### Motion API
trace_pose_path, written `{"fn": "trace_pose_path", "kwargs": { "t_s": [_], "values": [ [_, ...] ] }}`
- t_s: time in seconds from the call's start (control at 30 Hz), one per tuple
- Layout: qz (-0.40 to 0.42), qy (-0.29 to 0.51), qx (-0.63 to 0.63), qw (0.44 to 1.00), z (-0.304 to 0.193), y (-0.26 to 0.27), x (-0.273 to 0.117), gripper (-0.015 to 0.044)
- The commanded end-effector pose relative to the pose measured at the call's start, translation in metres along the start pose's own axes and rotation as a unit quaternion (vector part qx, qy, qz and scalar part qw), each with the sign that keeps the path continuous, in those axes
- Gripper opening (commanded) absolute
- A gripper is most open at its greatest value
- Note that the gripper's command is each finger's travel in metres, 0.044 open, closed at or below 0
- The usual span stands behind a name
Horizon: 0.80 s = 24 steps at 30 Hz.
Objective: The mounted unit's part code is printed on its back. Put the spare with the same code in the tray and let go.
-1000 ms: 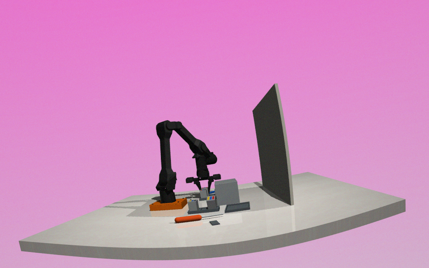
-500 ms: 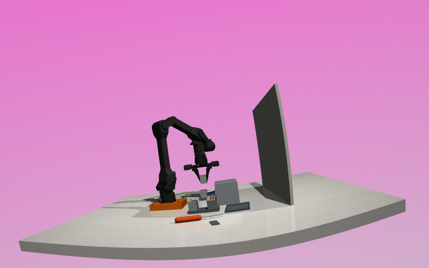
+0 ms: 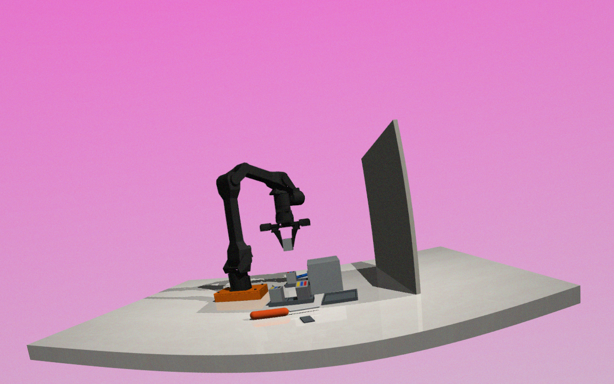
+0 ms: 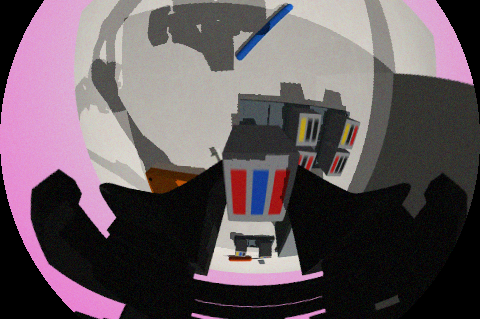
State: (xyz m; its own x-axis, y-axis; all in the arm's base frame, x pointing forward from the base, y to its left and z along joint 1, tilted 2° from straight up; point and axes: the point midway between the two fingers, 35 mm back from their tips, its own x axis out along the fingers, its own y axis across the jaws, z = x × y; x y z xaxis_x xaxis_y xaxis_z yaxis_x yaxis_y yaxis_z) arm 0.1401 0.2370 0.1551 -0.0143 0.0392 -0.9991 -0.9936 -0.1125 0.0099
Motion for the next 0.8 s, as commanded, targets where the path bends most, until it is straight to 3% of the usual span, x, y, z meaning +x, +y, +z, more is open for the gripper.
{"fn": "trace_pose_path", "kwargs": {
  "t_s": [0.0,0.2,0.77],
  "values": [
    [-0.004,-0.002,0.002,1.0,-0.001,0.003,-0.021,0.0],
    [-0.005,-0.002,0.002,1.0,-0.003,0.001,-0.029,0.0],
    [-0.01,0.001,0.002,1.0,-0.046,-0.074,-0.034,0.0]
  ]
}}
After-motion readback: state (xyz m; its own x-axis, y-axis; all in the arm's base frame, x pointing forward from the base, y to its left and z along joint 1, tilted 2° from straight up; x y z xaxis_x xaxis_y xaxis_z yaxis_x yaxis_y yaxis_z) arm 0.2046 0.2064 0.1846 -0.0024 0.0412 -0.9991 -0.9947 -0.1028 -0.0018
